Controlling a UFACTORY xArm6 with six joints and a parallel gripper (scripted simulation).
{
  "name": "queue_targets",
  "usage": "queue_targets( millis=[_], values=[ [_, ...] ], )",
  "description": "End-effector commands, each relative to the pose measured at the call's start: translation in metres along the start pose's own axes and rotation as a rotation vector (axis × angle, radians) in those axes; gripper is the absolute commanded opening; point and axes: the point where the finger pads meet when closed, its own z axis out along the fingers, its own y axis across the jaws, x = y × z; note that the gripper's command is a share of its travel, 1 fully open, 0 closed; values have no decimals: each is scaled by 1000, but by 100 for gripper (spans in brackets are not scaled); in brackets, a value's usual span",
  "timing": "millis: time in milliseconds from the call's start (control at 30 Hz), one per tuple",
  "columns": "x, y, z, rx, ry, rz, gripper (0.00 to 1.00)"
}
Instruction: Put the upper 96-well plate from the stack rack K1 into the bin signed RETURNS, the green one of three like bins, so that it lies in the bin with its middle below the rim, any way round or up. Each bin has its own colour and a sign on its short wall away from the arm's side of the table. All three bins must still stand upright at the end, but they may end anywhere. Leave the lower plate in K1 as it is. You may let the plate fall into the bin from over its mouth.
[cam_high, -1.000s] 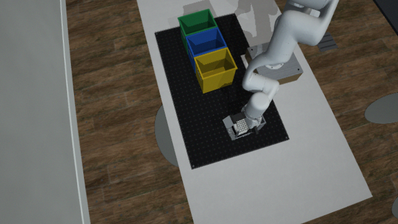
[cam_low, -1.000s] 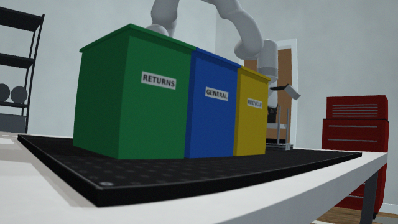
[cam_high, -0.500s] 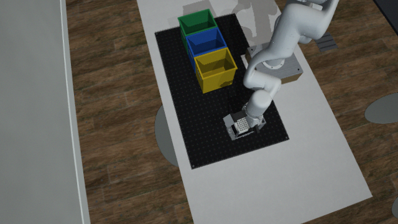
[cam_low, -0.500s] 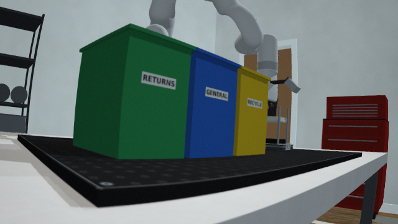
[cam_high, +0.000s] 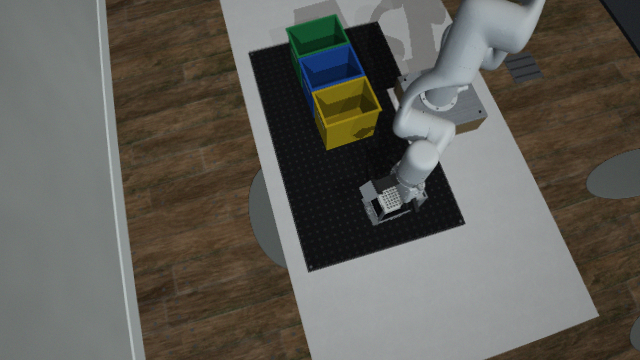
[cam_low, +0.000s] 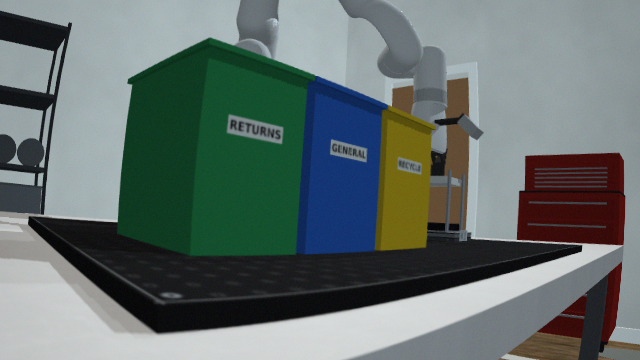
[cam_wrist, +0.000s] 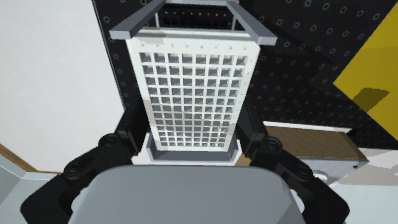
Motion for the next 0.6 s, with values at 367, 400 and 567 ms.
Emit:
queue_targets(
  millis=[367, 400, 567],
  values=[
    [1, -1, -26, 3, 3, 0, 0],
    [1, -1, -28, 3, 3, 0, 0],
    [1, -1, -36, 3, 3, 0, 0]
  ],
)
